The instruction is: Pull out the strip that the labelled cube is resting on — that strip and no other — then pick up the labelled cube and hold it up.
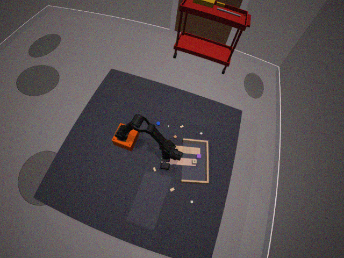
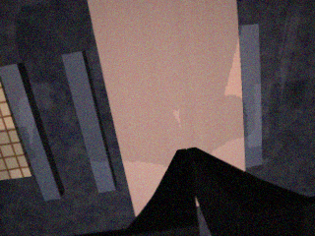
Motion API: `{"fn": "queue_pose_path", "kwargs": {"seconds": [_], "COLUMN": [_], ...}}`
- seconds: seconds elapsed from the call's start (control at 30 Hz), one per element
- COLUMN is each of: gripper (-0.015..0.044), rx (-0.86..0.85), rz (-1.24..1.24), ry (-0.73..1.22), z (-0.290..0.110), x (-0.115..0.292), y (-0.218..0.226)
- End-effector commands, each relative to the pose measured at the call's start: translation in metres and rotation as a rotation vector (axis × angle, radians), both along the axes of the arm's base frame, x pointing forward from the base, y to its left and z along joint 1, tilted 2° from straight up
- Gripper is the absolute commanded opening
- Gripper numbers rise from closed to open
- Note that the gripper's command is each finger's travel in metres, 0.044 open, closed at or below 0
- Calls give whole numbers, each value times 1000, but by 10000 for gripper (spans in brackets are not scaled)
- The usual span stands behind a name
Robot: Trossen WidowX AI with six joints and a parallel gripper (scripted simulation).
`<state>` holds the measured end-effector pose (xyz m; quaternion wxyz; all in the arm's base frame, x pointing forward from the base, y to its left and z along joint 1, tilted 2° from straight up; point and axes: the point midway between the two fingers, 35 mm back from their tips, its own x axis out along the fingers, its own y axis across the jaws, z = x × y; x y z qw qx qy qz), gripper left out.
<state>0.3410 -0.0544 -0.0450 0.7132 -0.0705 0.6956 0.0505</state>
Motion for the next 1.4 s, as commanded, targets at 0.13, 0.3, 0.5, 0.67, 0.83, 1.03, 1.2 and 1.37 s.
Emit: {"fn": "queue_pose_path", "kwargs": {"seconds": [0.13, 0.3, 0.5, 0.67, 0.83, 1.03, 1.2, 1.37], "gripper": [0, 0, 0, 0, 0, 0, 0, 0], "rx": [1, 1, 1, 1, 1, 1, 0, 0], "rz": [-3, -3, -3, -3, -3, -3, -3, -3], "ry": [30, 30, 31, 32, 32, 33, 33, 34], "z": [-7, -7, -8, -8, -8, -8, -8, -8], "x": [-20, -27, -35, -43, -50, -59, -66, -73], "y": [-4, -5, -7, -8, -9, -11, -12, -14]}}
